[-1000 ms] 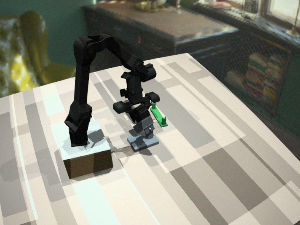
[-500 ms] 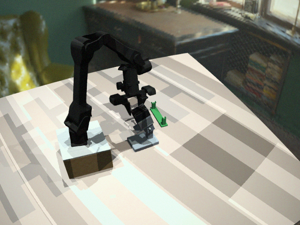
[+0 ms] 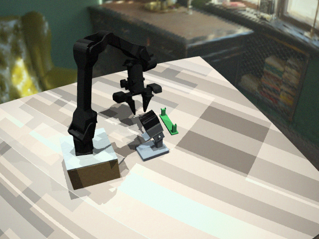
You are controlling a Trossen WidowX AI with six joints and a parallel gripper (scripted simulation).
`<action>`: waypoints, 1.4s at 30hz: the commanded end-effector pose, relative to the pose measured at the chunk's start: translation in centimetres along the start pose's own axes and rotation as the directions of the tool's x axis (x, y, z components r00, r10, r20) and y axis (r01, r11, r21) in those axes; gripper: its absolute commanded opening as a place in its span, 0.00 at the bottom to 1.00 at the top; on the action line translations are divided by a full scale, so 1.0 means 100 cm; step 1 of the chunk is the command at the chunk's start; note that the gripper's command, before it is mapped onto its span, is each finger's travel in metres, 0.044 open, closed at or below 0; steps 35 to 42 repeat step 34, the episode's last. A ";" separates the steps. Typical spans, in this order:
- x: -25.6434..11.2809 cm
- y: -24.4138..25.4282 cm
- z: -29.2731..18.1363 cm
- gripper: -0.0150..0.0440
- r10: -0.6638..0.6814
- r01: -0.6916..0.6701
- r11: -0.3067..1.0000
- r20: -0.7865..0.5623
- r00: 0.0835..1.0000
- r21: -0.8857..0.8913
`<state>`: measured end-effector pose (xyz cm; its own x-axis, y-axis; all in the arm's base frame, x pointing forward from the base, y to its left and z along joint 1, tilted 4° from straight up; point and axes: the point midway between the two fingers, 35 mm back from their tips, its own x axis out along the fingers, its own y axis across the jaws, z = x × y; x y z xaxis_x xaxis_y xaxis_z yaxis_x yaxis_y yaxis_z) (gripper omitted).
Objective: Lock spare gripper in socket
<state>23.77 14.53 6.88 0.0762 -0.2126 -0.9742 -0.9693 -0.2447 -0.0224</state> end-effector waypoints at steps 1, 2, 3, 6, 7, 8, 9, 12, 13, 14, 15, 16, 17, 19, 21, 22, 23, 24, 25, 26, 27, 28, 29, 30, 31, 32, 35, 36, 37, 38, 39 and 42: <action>-0.010 0.000 0.004 0.59 -0.001 0.001 1.000 0.002 1.000 0.001; -0.012 0.000 0.005 0.59 0.000 0.000 1.000 0.001 1.000 0.000; -0.004 0.001 0.002 0.64 0.002 -0.002 1.000 -0.002 1.000 -0.003; -0.004 0.001 0.002 0.77 0.002 -0.002 1.000 -0.002 1.000 -0.003; -0.004 0.001 0.002 0.82 0.002 -0.002 1.000 -0.002 1.000 -0.003; -0.004 0.001 0.002 0.86 0.002 -0.002 1.000 -0.002 1.000 -0.003; -0.004 0.001 0.002 0.90 0.002 -0.002 1.000 -0.002 1.000 -0.003; -0.004 0.001 0.002 1.00 0.002 -0.002 1.000 -0.002 1.000 -0.003; -0.004 0.001 0.002 1.00 0.002 -0.002 1.000 -0.002 1.000 -0.003; -0.004 0.001 0.002 1.00 0.002 -0.002 1.000 -0.002 1.000 -0.003; -0.004 0.001 0.002 1.00 0.002 -0.002 1.000 -0.002 1.000 -0.003; -0.004 0.001 0.002 1.00 0.002 -0.002 1.000 -0.002 1.000 -0.003; -0.004 0.001 0.002 1.00 0.002 -0.002 1.000 -0.002 1.000 -0.003; -0.004 0.001 0.002 1.00 0.002 -0.002 1.000 -0.002 1.000 -0.003; -0.004 0.001 0.002 1.00 0.002 -0.002 1.000 -0.002 1.000 -0.003; -0.004 0.001 0.002 1.00 0.002 -0.002 1.000 -0.002 1.000 -0.003; -0.004 0.001 0.002 1.00 0.002 -0.002 1.000 -0.002 1.000 -0.003; -0.004 0.001 0.002 1.00 0.002 -0.002 1.000 -0.002 1.000 -0.003; -0.004 0.001 0.002 1.00 0.002 -0.002 1.000 -0.002 1.000 -0.003; -0.004 0.001 0.002 1.00 0.002 -0.002 1.000 -0.002 1.000 -0.003; -0.004 0.001 0.002 1.00 0.002 -0.002 1.000 -0.002 1.000 -0.003; -0.004 0.001 0.002 1.00 0.002 -0.002 1.000 -0.002 1.000 -0.003; -0.004 0.001 0.002 1.00 0.002 -0.002 1.000 -0.002 1.000 -0.003; -0.004 0.001 0.002 1.00 0.002 -0.002 1.000 -0.002 1.000 -0.003; -0.004 0.001 0.002 1.00 0.002 -0.002 1.000 -0.002 1.000 -0.003; -0.004 0.001 0.002 1.00 0.002 -0.002 1.000 -0.002 1.000 -0.003; -0.004 0.001 0.002 1.00 0.002 -0.002 1.000 -0.002 1.000 -0.003; -0.004 0.001 0.002 1.00 0.002 -0.002 1.000 -0.002 1.000 -0.003; -0.004 0.001 0.002 1.00 0.002 -0.002 1.000 -0.002 1.000 -0.003; -0.004 0.001 0.002 1.00 0.002 -0.002 1.000 -0.002 1.000 -0.003; -0.004 0.001 0.002 1.00 0.002 -0.002 1.000 -0.002 1.000 -0.003; -0.004 0.001 0.002 1.00 0.002 -0.002 1.000 -0.002 1.000 -0.003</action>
